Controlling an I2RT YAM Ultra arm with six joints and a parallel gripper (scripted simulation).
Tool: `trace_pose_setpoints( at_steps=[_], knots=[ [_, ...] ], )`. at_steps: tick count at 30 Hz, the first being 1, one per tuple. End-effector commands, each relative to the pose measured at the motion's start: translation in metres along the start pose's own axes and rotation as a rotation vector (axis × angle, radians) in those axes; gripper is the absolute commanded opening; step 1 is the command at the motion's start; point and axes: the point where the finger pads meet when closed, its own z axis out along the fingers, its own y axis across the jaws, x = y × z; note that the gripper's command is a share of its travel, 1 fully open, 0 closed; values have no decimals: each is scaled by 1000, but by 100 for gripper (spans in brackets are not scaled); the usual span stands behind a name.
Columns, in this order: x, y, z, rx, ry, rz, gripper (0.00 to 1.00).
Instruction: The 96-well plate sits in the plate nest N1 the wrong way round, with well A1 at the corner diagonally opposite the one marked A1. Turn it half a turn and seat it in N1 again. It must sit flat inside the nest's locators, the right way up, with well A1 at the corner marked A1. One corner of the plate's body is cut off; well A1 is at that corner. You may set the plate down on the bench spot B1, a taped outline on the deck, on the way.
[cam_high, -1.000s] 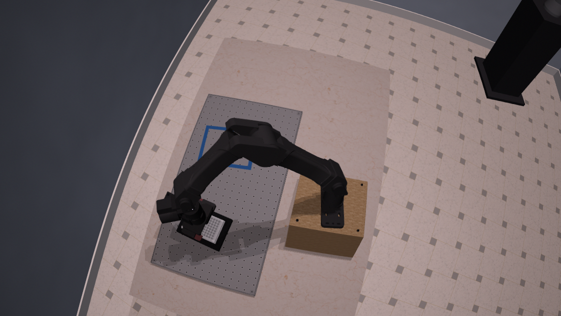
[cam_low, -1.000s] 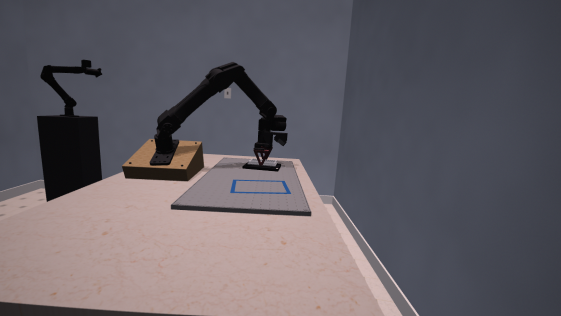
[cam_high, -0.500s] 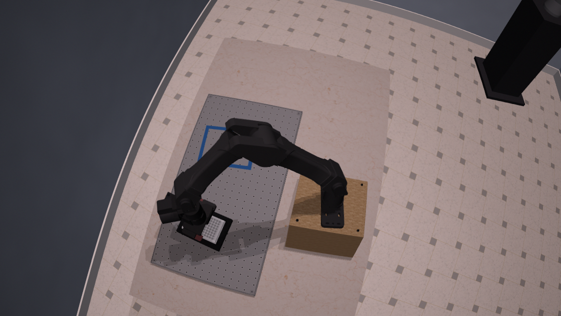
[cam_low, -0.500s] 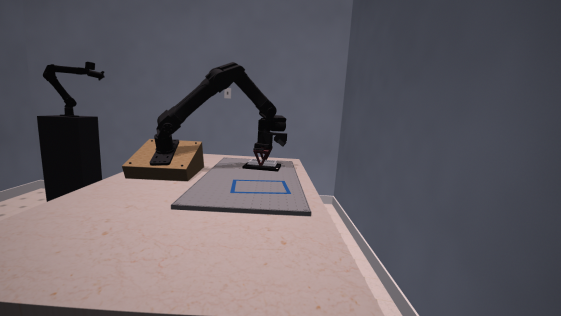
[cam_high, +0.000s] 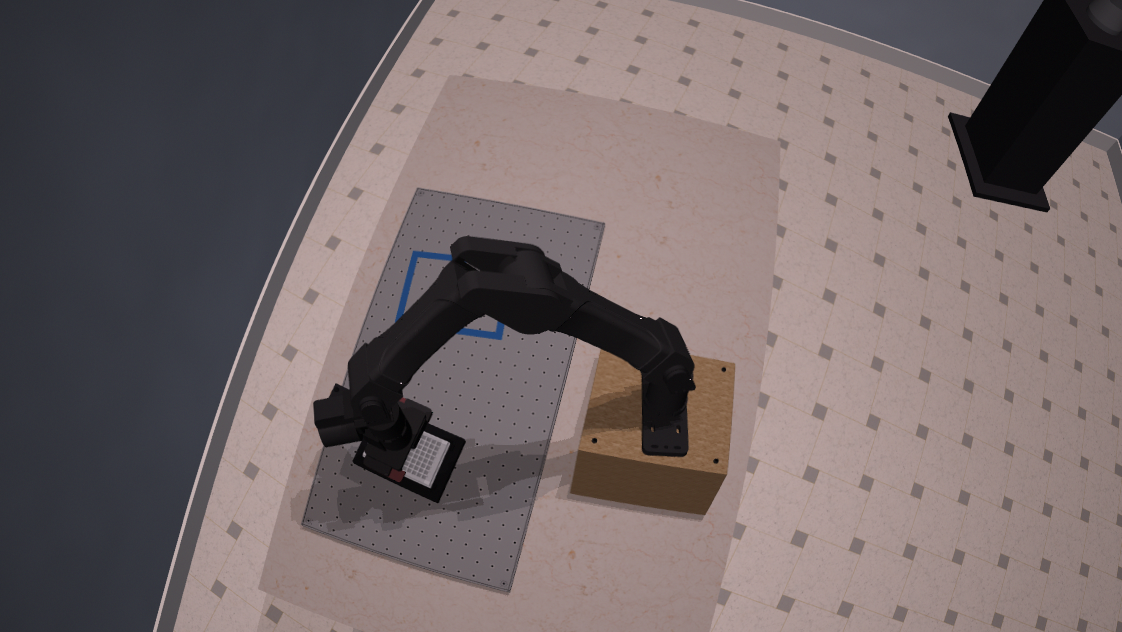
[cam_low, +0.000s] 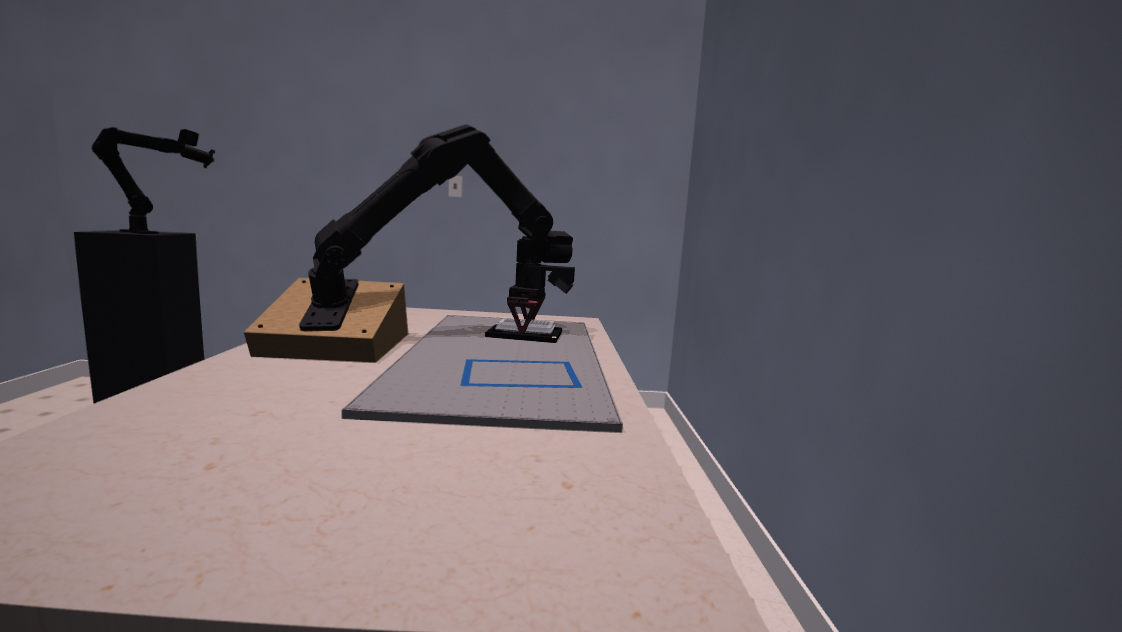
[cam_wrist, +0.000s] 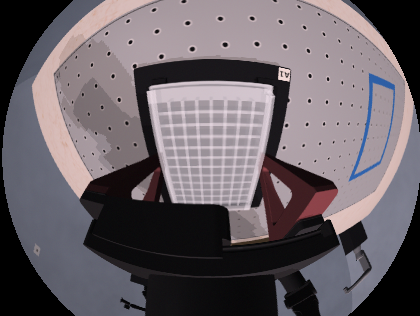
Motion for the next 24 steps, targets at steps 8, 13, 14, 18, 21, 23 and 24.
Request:
trace_pose_setpoints(
  at_steps=[8, 13, 14, 18, 21, 23, 24],
  knots=[
    [-1, 1, -3, -4, -10, -3, 100],
    [-1, 1, -3, -4, -10, -3, 100],
    [-1, 1, -3, -4, -10, -3, 100],
    [-1, 1, -3, -4, -10, -3, 100],
    [-1, 1, -3, -4, -10, -3, 100],
    [-1, 1, -3, -4, -10, -3, 100],
    [-1, 1, -3, -4, -10, -3, 100]
  ],
)
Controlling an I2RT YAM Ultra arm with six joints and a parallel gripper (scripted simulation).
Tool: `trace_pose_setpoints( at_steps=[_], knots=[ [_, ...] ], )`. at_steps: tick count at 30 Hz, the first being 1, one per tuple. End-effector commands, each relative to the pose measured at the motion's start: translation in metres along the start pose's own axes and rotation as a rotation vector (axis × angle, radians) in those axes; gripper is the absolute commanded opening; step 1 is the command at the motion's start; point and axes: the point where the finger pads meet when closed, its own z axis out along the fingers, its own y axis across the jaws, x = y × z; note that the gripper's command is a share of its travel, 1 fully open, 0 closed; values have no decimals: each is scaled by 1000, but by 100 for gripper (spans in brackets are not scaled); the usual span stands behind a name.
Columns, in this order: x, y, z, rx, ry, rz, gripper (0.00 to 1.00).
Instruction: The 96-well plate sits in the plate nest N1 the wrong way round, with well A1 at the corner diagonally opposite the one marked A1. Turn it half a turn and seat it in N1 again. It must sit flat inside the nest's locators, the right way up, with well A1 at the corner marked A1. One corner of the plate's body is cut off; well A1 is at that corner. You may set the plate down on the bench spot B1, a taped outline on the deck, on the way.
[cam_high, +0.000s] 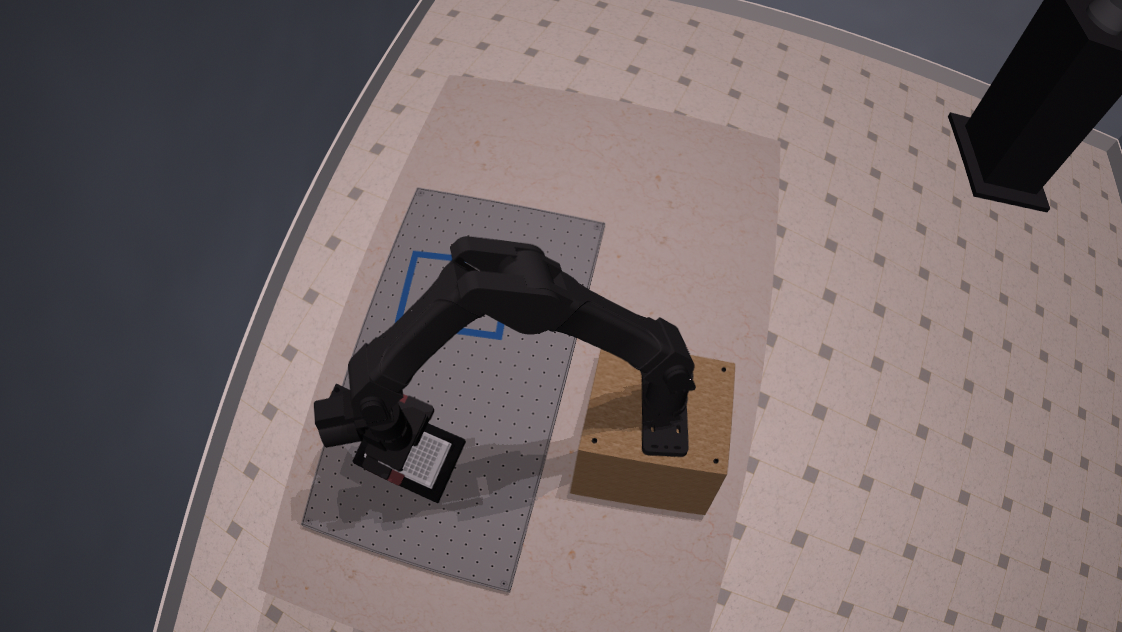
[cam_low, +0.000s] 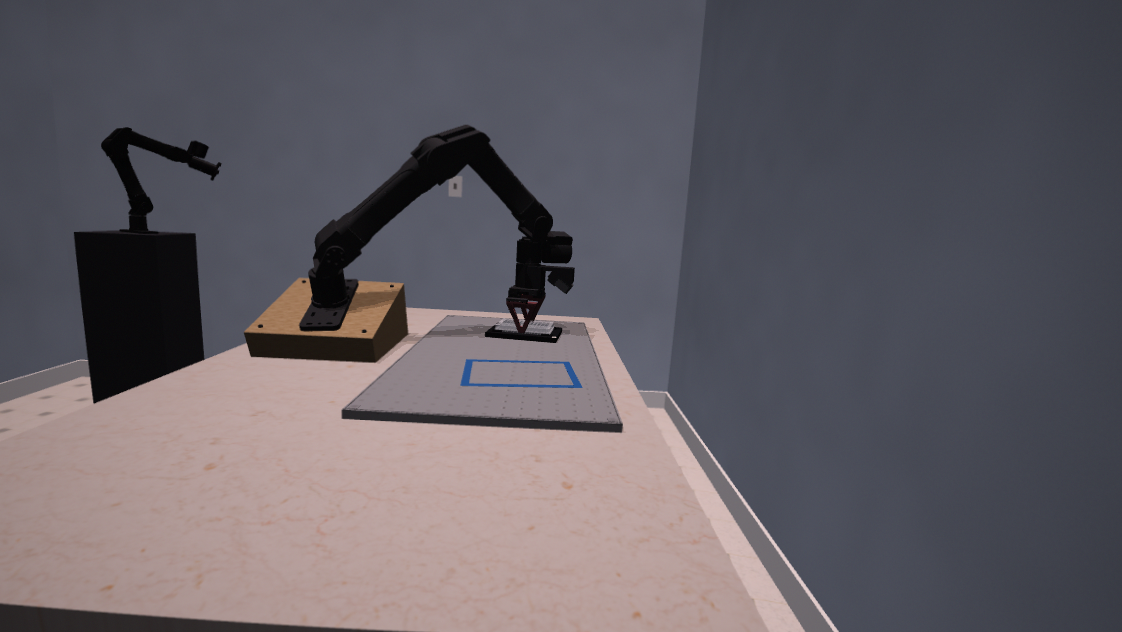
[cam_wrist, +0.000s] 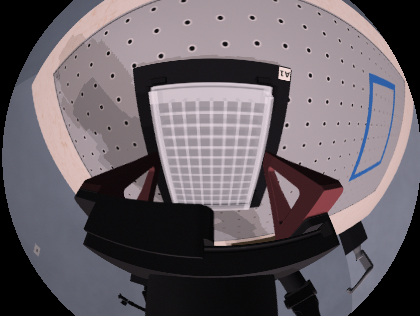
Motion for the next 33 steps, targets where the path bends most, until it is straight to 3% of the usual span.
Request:
trace_pose_setpoints(
  at_steps=[1, 3, 4, 6, 9, 11, 33],
  knots=[
    [-2, 1, -4, -4, -11, -3, 100],
    [-2, 1, -4, -4, -11, -3, 100],
    [3, -1, -12, 4, -9, -15, 100],
    [-7, 5, -25, -18, -36, 1, 100],
    [-7, 5, -33, -19, -35, 1, 100],
    [-7, 5, -33, -19, -35, 1, 100],
    [-4, 4, -87, -22, -33, 1, 100]
  ],
)
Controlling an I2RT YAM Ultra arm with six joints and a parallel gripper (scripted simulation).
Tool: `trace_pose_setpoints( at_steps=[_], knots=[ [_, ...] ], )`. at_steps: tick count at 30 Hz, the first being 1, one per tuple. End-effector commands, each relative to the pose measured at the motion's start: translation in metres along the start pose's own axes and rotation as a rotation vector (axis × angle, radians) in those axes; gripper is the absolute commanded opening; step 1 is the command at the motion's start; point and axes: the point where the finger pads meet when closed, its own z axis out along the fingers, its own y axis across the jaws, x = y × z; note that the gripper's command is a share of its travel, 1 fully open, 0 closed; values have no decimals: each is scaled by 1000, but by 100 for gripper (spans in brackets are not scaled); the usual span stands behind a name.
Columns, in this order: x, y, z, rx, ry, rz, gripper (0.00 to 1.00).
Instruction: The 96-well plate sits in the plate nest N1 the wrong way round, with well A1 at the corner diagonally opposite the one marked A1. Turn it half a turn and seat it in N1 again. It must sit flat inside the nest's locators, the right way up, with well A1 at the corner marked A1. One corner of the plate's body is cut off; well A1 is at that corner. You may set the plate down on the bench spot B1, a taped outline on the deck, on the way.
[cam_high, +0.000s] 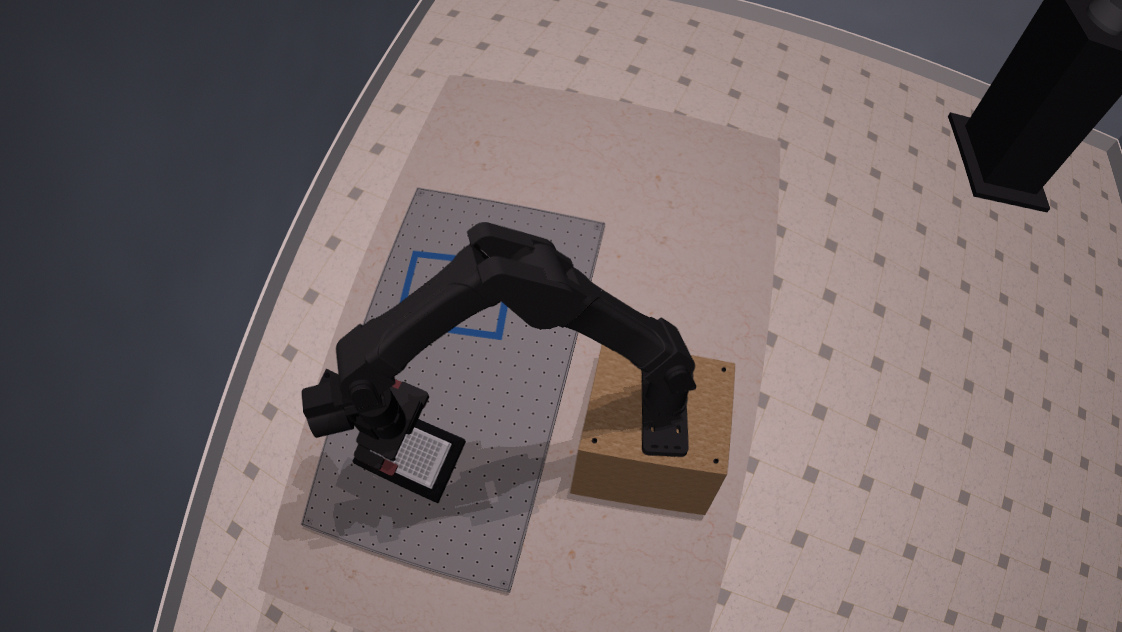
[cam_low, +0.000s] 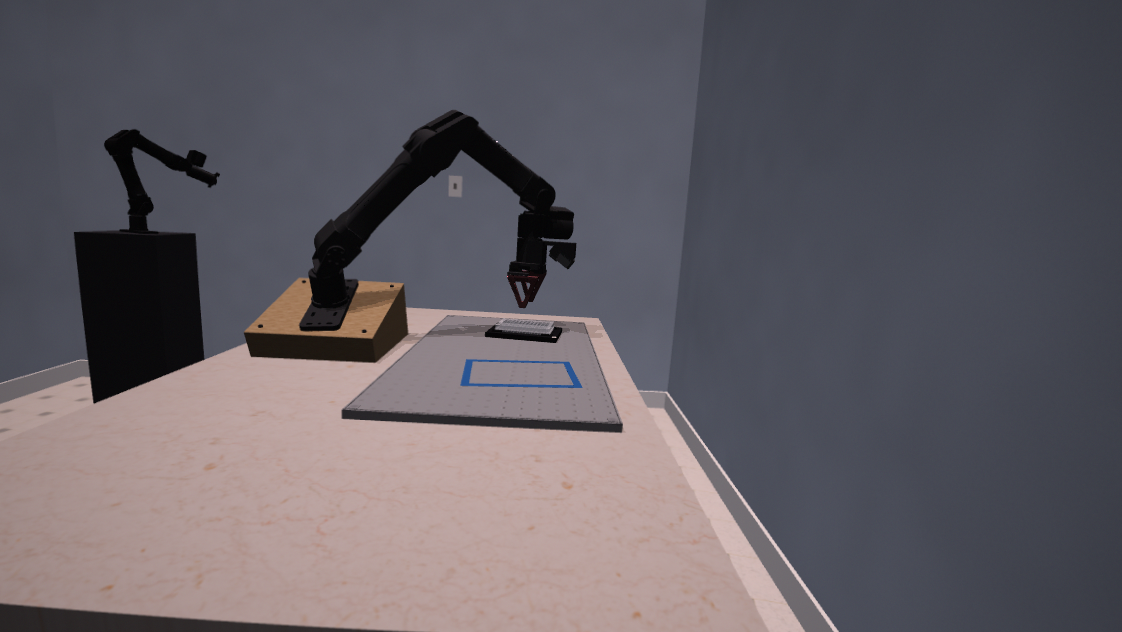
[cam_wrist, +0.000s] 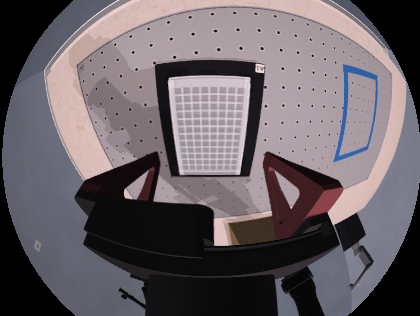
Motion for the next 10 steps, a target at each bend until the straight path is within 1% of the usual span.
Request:
trace_pose_setpoints(
  at_steps=[1, 7, 10],
  knots=[
    [-4, 6, -33, -28, -39, 4, 100],
    [-4, 6, -49, -28, -39, 4, 100],
    [-4, 5, -50, -28, -39, 4, 100]
  ],
)
